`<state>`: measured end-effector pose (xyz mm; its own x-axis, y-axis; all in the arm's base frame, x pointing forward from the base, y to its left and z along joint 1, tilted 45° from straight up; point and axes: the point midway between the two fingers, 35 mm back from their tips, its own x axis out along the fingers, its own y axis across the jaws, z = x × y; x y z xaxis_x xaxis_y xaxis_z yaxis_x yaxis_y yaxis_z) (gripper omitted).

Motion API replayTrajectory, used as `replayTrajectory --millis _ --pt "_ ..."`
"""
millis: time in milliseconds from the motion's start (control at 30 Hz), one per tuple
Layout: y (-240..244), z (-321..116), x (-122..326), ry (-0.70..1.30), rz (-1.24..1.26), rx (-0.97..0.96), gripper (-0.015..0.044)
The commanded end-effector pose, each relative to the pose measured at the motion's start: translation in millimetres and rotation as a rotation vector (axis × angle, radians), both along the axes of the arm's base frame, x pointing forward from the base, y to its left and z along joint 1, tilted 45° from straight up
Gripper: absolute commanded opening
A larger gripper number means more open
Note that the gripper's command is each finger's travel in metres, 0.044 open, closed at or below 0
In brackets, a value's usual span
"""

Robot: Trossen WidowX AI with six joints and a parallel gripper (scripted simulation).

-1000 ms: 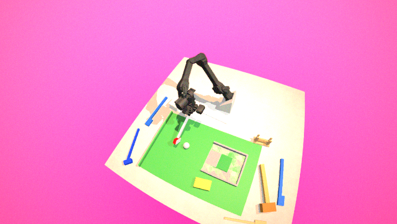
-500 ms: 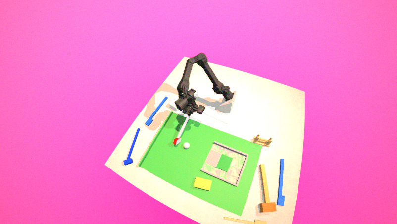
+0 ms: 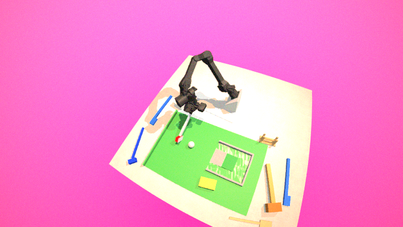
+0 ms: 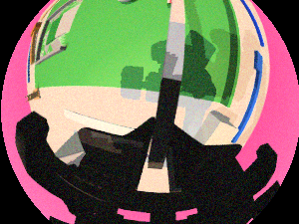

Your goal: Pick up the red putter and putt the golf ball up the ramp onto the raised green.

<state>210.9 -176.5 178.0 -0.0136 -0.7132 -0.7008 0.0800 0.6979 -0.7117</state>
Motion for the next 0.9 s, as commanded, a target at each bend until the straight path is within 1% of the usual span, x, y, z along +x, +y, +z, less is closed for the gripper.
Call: replayTrajectory --millis 0,100,267,400,467,667,867 --pt "0 0 0 0.0 0.0 0.0 0.0" --pt "6 -7 3 -0.001 0.0 0.005 0.0" --pt "49 -53 15 -0.002 0.001 0.026 0.0" --pt "84 -86 13 -0.001 0.003 0.016 0.0" --pt "94 -96 11 -0.002 0.005 0.008 0.0" --pt "97 -96 11 -0.002 0.005 0.008 0.0" --pt "115 -80 13 -0.002 0.006 0.012 0.0"
